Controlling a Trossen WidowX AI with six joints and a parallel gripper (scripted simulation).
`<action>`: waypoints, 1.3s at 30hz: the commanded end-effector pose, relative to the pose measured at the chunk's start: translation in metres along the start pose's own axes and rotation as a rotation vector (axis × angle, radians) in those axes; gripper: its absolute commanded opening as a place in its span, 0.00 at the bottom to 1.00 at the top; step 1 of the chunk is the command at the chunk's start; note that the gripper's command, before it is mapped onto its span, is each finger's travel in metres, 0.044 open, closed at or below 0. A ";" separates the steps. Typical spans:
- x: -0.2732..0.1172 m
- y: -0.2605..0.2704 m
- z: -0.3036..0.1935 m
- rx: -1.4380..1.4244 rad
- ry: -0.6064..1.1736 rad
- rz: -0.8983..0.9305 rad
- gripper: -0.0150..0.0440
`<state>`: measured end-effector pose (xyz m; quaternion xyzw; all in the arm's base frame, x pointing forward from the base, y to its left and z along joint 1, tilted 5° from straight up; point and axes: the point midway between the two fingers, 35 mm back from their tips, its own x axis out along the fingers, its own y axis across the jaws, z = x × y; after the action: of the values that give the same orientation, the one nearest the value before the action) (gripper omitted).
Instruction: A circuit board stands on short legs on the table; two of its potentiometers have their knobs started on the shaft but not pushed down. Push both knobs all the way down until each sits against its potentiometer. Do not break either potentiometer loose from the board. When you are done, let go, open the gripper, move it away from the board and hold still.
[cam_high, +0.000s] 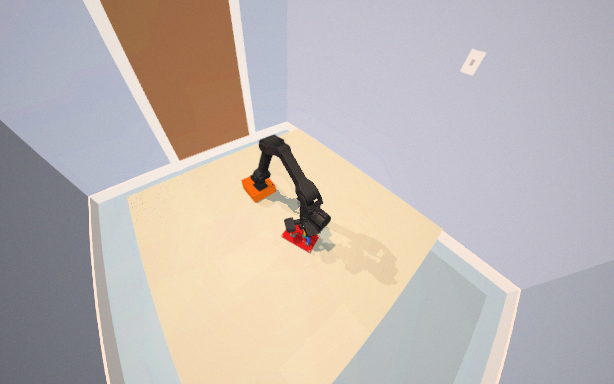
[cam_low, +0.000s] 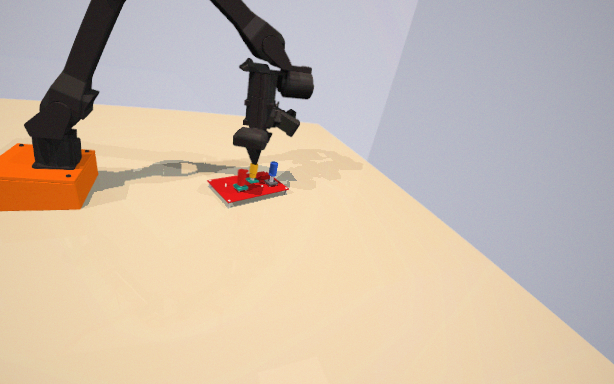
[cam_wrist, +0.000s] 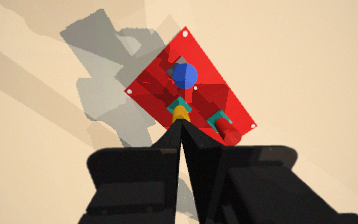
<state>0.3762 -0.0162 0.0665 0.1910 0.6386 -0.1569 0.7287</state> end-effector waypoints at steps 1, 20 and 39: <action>0.022 0.001 0.002 0.004 0.018 -0.012 0.25; 0.021 0.001 0.002 0.004 0.018 -0.012 0.25; -0.009 0.001 0.003 0.004 0.018 -0.012 0.25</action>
<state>0.3775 -0.0163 0.0763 0.1902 0.6425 -0.1579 0.7253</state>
